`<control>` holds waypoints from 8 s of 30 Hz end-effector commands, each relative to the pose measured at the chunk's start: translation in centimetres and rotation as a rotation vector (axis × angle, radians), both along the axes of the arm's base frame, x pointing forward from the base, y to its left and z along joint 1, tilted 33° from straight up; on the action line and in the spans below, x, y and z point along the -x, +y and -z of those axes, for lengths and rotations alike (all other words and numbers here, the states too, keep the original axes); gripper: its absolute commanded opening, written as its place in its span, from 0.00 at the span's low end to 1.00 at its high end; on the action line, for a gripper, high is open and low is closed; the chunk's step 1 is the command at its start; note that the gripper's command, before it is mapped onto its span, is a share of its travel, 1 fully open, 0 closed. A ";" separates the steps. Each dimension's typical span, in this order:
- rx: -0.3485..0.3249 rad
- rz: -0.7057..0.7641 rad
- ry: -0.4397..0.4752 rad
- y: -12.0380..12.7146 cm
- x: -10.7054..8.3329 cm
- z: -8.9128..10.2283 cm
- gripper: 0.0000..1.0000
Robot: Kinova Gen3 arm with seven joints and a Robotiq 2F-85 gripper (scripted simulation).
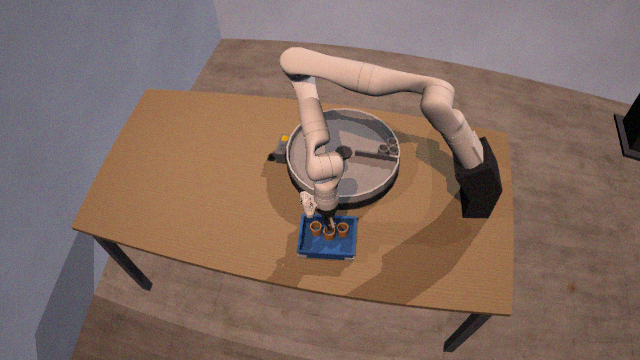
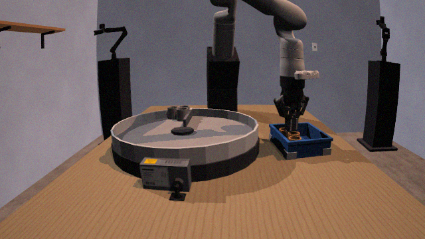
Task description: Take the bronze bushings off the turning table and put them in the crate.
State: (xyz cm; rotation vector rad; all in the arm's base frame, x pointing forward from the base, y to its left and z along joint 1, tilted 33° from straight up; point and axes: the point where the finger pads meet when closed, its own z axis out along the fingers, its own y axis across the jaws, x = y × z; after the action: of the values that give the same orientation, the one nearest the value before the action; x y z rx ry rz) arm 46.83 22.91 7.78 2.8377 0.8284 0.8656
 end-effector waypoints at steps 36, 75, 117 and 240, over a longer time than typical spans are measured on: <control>-0.001 -0.002 0.000 -0.8 5.3 -8.2 0.19; -0.001 -0.002 0.000 -0.8 5.3 -8.2 0.19; -0.001 -0.002 0.000 -0.8 5.3 -8.2 1.00; 0.788 -1.241 -0.140 -0.5 6.4 -9.5 1.00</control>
State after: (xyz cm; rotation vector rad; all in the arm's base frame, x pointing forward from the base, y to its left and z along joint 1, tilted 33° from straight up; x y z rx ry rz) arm 40.49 22.40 17.23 1.4284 2.2559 0.5289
